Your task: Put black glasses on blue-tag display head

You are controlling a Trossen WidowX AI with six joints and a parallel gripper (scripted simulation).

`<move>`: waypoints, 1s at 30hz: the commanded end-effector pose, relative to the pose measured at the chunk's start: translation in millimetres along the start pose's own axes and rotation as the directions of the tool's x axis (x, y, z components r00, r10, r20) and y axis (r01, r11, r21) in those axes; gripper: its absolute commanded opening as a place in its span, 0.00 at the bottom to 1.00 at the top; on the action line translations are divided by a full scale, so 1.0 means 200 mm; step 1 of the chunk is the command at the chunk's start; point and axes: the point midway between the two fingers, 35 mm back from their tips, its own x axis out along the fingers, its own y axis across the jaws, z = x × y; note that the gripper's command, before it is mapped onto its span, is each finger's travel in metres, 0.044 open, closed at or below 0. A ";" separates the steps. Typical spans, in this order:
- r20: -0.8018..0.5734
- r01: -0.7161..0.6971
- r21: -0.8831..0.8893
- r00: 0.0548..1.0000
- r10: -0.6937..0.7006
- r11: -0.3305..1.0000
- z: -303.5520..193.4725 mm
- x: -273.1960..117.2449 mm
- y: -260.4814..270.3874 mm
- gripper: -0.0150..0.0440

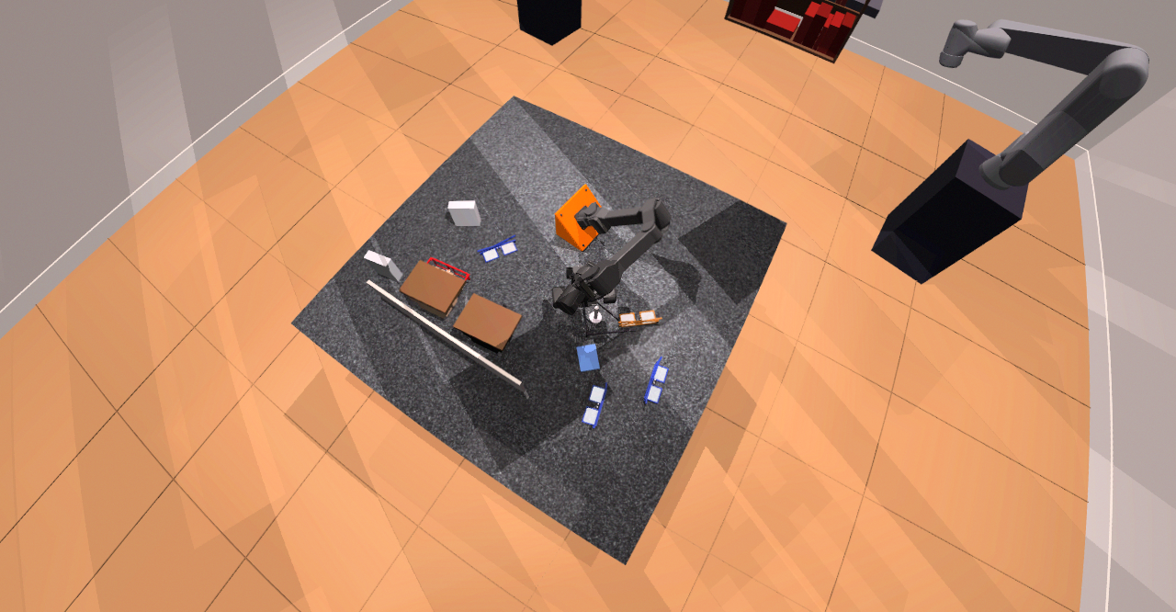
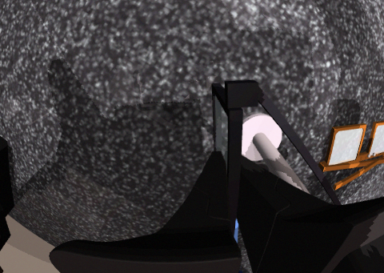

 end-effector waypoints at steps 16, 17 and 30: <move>-0.005 0.002 0.001 1.000 -0.002 1.000 -0.04 0.01 0.04 0.25; -0.005 0.002 0.001 1.000 -0.002 1.000 -0.04 0.01 0.04 0.25; -0.005 0.002 0.001 1.000 -0.002 1.000 -0.07 0.01 0.07 0.25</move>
